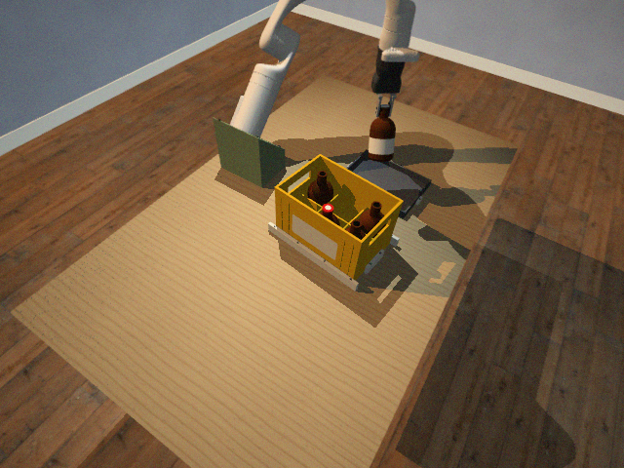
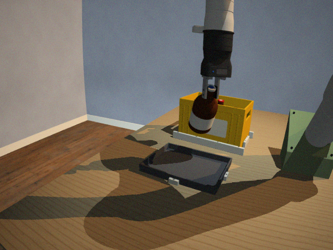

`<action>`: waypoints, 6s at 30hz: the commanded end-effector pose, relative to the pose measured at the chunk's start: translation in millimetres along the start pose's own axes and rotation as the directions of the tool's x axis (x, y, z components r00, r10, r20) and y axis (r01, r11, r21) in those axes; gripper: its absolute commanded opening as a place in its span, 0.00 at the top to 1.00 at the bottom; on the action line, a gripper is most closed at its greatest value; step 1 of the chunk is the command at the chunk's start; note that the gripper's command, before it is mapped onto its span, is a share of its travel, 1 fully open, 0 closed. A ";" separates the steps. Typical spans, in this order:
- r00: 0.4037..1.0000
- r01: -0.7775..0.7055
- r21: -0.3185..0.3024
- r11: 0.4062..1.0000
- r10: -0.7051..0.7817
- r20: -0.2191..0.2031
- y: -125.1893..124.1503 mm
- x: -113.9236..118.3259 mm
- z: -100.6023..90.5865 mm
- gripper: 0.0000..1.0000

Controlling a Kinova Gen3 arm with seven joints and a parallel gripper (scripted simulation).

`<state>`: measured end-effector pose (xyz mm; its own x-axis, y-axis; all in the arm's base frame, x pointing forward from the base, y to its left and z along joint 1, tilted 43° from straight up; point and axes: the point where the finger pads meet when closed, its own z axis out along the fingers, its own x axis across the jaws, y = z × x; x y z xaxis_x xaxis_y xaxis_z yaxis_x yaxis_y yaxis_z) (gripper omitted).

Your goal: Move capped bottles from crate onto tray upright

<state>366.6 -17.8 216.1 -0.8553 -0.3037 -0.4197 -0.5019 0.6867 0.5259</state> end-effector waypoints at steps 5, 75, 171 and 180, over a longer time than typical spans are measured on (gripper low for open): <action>1.000 0.000 -0.008 1.000 0.000 -0.004 2.0 1.2 14.4 1.00; 1.000 0.000 -0.008 1.000 0.000 -0.004 1.8 1.3 94.8 1.00; 1.000 0.000 -0.007 1.000 0.000 -0.004 1.4 1.1 108.7 0.00; 1.000 0.000 -0.007 1.000 0.000 -0.004 1.4 1.1 108.7 0.00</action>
<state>378.6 55.2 135.8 -0.8556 -0.3072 -0.4166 -0.5034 0.6810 0.5318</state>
